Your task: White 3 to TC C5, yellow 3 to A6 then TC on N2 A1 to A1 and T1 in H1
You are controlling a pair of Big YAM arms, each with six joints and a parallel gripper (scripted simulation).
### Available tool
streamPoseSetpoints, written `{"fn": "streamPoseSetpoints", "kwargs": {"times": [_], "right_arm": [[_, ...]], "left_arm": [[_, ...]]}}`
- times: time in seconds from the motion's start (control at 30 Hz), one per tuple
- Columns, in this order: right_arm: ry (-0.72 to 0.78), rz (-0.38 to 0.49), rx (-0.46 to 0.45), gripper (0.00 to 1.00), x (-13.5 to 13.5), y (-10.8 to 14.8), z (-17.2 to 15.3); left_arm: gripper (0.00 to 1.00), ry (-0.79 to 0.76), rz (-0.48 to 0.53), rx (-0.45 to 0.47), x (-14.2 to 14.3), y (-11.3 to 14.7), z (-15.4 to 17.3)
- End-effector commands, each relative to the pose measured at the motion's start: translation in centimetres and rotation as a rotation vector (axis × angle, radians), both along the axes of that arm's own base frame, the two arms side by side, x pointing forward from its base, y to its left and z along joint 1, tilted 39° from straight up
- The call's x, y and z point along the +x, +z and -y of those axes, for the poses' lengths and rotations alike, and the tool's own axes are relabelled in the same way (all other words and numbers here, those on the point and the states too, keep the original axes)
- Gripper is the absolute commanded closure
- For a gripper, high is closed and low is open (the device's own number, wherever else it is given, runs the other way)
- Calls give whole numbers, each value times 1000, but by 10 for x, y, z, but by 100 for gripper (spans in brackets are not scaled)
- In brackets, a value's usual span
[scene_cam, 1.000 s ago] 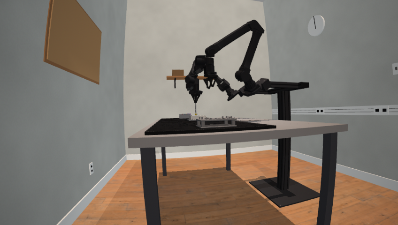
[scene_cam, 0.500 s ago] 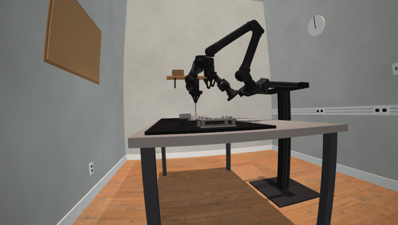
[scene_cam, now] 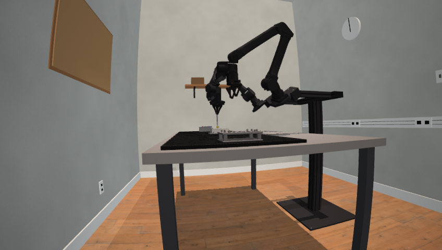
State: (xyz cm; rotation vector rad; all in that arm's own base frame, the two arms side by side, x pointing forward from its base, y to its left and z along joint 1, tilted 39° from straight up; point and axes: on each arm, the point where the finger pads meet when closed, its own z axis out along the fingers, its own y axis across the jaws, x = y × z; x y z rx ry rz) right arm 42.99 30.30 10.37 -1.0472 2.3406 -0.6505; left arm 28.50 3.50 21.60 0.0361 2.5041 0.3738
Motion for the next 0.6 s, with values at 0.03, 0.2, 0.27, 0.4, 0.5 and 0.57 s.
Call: {"fn": "streamPoseSetpoints", "kwargs": {"times": [0.03, 0.2, 0.27, 0.4, 0.5, 0.57], "right_arm": [[-4, 6, 7, 93, 10, -2, -2], [-4, 6, 8, 93, 11, -2, -2], [-4, 7, 8, 93, 11, -2, -3], [-4, 8, 9, 93, 12, -1, -3], [-4, 9, 10, 93, 12, 0, -3], [-4, 9, 11, 93, 12, 0, -4]], "left_arm": [[0, -14, 25, 4, 5, 13, 1], [0, -14, 25, 4, 5, 13, 1], [0, -14, 25, 4, 5, 13, 1], [0, -14, 25, 4, 5, 13, 1], [0, -14, 25, 4, 5, 13, 1], [0, -14, 25, 4, 5, 13, 1]]}}
